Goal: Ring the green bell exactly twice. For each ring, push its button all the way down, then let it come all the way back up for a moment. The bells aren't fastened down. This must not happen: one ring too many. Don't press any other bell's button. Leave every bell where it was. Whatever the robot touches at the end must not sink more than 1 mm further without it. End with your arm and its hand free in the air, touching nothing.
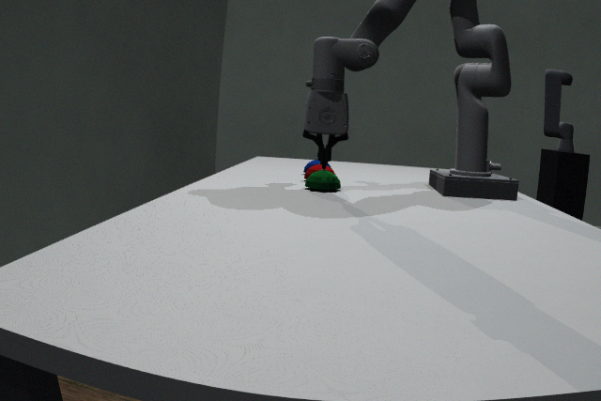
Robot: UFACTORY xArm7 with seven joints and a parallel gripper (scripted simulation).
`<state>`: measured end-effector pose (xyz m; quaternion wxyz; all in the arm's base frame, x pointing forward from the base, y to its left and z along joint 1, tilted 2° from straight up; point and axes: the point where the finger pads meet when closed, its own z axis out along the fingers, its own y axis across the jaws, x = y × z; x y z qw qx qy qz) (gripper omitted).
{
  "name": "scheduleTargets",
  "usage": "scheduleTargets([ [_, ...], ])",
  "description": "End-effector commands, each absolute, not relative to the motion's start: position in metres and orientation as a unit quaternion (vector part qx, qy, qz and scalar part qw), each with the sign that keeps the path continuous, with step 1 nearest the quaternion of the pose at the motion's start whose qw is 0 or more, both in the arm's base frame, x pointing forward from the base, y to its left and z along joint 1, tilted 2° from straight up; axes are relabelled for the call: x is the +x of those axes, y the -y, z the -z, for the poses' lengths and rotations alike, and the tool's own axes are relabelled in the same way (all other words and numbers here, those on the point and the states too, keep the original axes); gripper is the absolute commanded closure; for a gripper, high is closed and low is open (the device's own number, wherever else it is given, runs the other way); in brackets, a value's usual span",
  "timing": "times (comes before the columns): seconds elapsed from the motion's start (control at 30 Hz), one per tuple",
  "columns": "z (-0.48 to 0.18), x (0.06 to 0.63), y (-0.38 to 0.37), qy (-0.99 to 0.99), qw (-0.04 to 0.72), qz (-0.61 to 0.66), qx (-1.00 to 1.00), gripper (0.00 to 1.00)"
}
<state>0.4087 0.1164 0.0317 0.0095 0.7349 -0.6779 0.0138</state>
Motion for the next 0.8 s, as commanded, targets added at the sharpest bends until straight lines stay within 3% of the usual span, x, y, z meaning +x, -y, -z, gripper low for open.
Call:
scheduleTargets([
  [0.0, -0.034, 0.41, -0.117, 0.678, 0.008, -0.014, 0.735, 1.0],
  [0.77, -0.085, 0.409, -0.118, 0.678, 0.008, -0.014, 0.735, 1.0],
])
